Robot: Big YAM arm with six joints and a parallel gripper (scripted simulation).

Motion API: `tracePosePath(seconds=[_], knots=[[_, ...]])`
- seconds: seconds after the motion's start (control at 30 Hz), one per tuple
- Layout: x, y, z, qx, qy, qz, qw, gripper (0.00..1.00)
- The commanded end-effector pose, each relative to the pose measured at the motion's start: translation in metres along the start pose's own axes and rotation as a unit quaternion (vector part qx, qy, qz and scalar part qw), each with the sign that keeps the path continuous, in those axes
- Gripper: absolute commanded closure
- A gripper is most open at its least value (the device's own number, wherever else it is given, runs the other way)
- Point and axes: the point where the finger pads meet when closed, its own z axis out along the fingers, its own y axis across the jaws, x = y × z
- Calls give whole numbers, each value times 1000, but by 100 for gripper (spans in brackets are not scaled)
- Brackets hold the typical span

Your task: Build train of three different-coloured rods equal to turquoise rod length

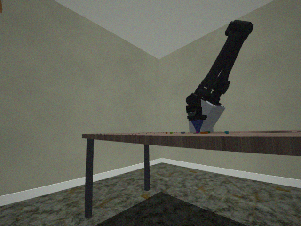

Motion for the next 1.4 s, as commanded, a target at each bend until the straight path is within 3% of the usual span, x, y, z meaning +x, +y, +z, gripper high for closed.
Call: tracePosePath(seconds=[0.0,0.6,1.03,1.37], knots=[[0,3,3,0,2,0,1000,96],[0,3,3,0,2,0,1000,96],[0,3,3,0,2,0,1000,77],[0,3,3,0,2,0,1000,77]])
